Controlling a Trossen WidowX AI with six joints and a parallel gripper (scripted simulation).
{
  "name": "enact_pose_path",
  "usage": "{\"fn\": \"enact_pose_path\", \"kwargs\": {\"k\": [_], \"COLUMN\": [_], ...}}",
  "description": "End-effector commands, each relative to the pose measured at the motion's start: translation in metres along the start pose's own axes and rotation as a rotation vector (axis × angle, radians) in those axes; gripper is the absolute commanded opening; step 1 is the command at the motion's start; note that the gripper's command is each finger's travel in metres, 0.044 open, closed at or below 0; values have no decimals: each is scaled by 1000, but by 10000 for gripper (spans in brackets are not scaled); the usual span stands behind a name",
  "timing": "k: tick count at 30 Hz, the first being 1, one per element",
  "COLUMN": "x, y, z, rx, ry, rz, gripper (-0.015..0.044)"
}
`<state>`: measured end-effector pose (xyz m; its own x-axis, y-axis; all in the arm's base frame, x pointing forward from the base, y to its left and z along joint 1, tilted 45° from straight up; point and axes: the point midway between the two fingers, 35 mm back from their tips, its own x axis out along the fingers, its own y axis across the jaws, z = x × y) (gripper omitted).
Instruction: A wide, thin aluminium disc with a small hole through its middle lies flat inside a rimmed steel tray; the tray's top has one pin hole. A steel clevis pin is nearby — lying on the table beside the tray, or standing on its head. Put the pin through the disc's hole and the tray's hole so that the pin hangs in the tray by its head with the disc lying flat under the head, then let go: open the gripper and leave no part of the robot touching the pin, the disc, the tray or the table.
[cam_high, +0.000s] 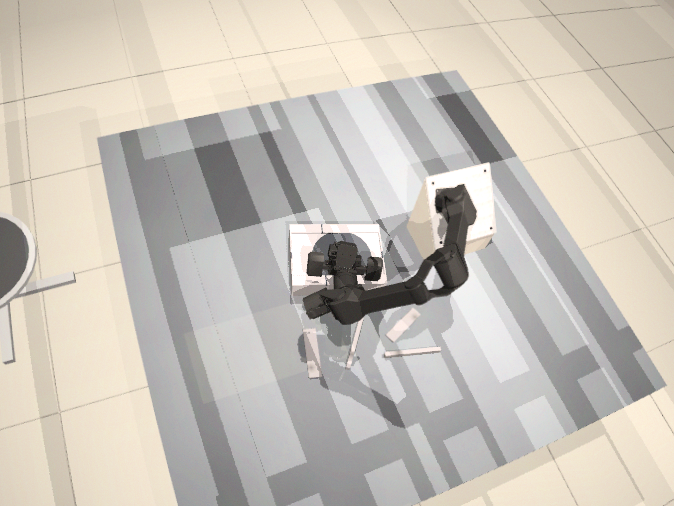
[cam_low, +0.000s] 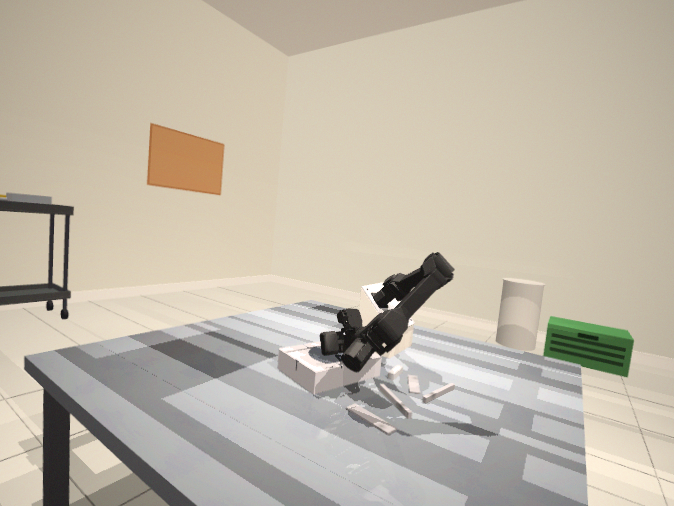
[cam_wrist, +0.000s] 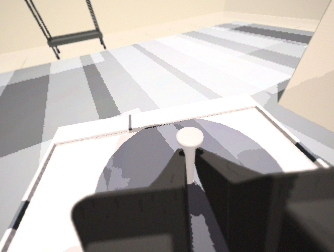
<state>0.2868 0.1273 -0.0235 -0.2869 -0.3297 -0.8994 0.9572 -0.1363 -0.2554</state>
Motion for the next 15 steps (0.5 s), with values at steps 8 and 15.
{"fn": "enact_pose_path", "kwargs": {"k": [8,15], "x": [0,0], "y": [5,7], "z": [0,0], "rx": [-2,-2], "ry": [0,0], "rz": [5,5], "gripper": [0,0]}}
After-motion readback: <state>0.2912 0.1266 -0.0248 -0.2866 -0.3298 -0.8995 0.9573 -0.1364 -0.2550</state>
